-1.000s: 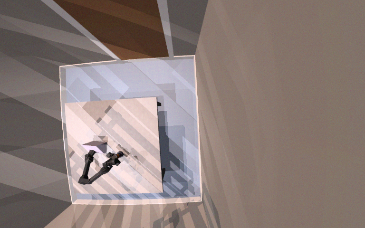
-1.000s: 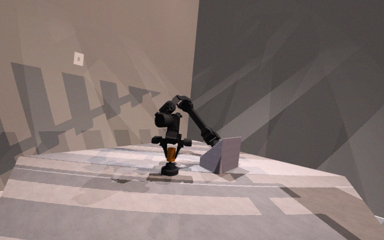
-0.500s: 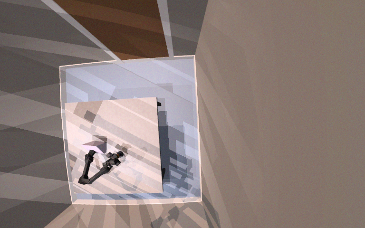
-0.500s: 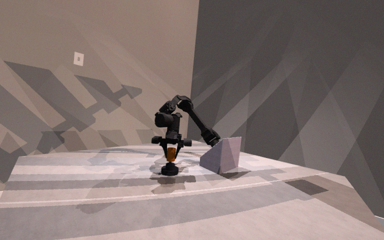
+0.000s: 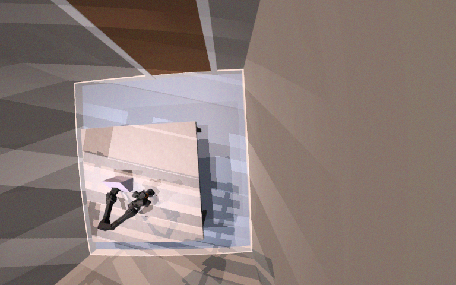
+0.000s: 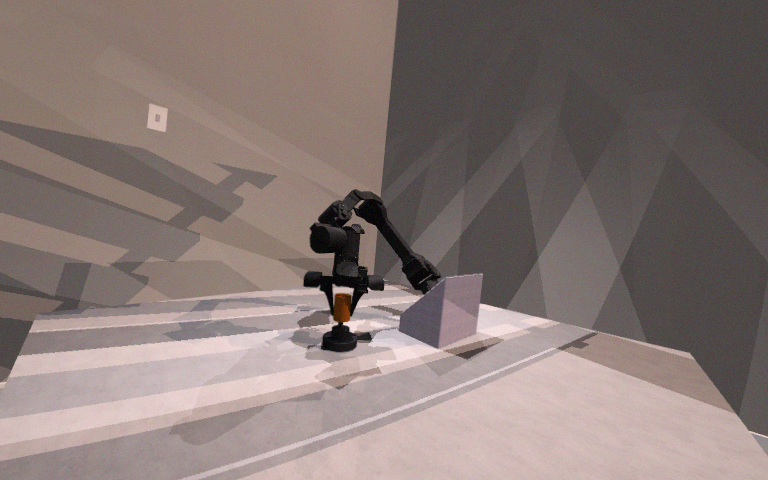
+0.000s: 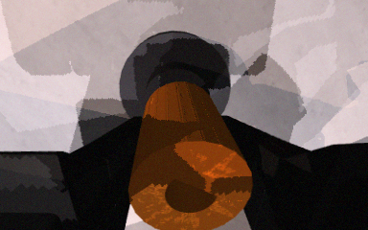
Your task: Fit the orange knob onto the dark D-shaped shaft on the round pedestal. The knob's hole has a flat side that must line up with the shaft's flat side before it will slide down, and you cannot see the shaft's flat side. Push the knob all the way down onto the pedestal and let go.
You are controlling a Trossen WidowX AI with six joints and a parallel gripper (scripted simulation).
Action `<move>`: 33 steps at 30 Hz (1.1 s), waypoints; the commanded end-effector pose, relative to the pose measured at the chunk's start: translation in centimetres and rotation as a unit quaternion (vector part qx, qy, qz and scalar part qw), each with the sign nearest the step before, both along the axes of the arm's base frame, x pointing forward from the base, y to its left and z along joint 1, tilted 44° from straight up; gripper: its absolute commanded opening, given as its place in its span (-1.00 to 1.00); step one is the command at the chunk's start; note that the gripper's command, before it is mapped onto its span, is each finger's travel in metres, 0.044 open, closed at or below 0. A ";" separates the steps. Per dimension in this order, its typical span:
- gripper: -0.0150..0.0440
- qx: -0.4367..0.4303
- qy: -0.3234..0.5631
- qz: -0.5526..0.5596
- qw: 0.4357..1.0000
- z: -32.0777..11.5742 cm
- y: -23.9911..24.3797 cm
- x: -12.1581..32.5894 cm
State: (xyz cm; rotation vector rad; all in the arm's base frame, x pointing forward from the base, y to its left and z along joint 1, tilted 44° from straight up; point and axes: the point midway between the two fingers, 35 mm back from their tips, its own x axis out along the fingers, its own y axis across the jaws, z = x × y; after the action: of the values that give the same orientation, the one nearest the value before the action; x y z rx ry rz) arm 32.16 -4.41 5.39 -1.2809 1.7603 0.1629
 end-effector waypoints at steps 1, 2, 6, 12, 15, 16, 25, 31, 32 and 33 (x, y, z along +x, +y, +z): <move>-0.49 0.001 0.027 0.029 0.999 -0.1 -0.1 0.0; -0.49 0.001 0.027 0.029 0.999 -0.1 -0.1 0.0; -0.49 0.001 0.027 0.029 0.999 -0.2 -0.2 0.0; -0.49 0.001 0.027 0.029 0.999 -0.2 -0.2 0.0; -0.49 0.001 0.027 0.029 0.999 -0.2 -0.2 0.0; -0.49 0.001 0.027 0.029 0.999 -0.3 -0.2 0.0; -0.49 0.001 0.027 0.029 0.999 -0.3 -0.3 0.0; -0.49 0.001 0.027 0.029 0.999 0.1 0.0 0.0; -0.49 0.001 0.030 0.032 0.999 0.1 0.0 0.0; -0.49 0.001 0.036 0.038 0.999 0.1 0.0 0.0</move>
State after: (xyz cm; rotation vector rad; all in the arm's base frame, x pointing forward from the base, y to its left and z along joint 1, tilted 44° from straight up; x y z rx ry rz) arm 32.11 -4.48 5.32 -1.3387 1.7715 0.2376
